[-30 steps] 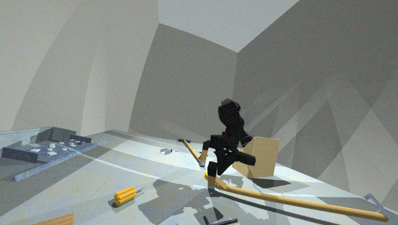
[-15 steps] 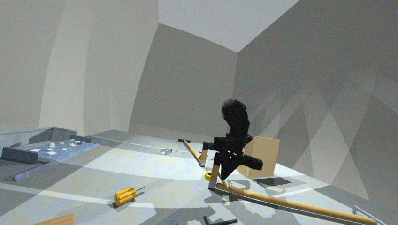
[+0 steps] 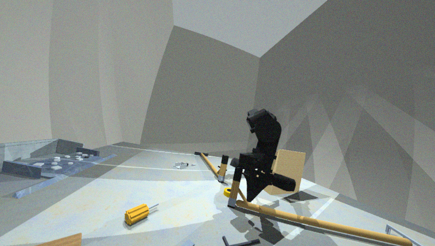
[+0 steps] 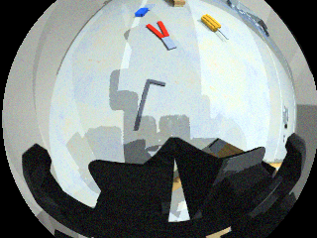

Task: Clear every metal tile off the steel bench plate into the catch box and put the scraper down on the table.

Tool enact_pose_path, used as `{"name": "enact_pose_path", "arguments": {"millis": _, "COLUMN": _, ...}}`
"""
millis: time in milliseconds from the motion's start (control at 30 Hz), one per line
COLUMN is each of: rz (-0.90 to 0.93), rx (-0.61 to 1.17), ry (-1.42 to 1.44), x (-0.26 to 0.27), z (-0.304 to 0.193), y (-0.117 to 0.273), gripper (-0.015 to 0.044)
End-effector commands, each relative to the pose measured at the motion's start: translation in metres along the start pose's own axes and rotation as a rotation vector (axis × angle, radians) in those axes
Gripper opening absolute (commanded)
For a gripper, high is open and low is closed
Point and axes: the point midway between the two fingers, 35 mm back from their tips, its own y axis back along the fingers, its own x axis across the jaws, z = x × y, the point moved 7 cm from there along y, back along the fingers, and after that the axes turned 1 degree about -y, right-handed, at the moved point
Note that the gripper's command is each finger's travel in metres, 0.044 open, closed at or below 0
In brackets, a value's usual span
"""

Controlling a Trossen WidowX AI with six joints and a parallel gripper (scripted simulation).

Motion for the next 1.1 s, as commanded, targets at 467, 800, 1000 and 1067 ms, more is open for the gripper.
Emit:
{"name": "enact_pose_path", "arguments": {"millis": 467, "rz": 0.010, "rx": -0.011, "ry": -0.008, "x": 0.000, "z": 0.014, "y": 0.051, "gripper": 0.0000}}
{"name": "enact_pose_path", "arguments": {"millis": 800, "rz": 0.015, "rx": -0.018, "ry": -0.011, "x": -0.002, "z": 0.017, "y": 0.085, "gripper": 0.0000}}
{"name": "enact_pose_path", "arguments": {"millis": 1000, "rz": 0.017, "rx": -0.020, "ry": -0.010, "x": -0.004, "z": 0.017, "y": 0.097, "gripper": 0.0000}}
{"name": "enact_pose_path", "arguments": {"millis": 1067, "rz": 0.018, "rx": -0.018, "ry": 0.006, "x": -0.011, "z": 0.020, "y": 0.098, "gripper": 0.0000}}
